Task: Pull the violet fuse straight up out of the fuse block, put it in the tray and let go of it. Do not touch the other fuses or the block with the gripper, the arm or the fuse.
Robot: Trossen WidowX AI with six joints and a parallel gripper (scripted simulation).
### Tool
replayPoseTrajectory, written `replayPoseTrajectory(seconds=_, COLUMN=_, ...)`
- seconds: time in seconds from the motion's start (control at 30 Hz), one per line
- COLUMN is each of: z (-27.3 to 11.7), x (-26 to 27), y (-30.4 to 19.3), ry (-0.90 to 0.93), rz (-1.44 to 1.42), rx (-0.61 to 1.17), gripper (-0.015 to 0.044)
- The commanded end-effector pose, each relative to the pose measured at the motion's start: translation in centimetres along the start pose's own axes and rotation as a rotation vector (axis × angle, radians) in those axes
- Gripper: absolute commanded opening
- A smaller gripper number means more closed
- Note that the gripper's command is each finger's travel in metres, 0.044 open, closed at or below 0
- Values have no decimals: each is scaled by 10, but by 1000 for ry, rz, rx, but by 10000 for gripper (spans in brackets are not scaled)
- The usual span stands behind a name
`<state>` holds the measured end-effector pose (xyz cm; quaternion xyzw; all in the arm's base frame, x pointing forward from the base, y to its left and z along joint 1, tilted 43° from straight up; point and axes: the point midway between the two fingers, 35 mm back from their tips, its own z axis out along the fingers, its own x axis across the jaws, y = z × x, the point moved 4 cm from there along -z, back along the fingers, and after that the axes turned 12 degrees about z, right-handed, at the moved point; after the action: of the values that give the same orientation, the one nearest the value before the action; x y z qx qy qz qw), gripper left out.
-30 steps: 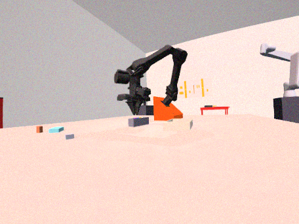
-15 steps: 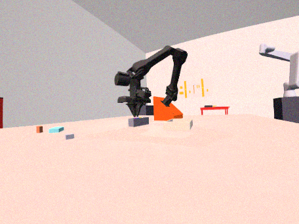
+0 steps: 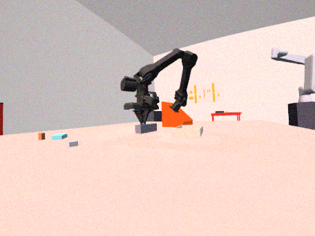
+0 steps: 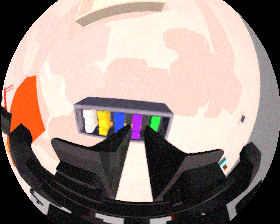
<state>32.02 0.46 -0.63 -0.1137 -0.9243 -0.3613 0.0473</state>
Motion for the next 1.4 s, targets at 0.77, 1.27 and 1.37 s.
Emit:
replayPoseTrajectory(seconds=0.77, z=5, x=1, y=0, ry=4, rz=0, rx=0, gripper=0)
replayPoseTrajectory(seconds=1.27, z=-2, x=1, y=0, ry=4, rz=2, rx=0, gripper=0)
replayPoseTrajectory(seconds=1.37, z=-3, x=0, y=0, ry=4, rz=2, rx=0, gripper=0)
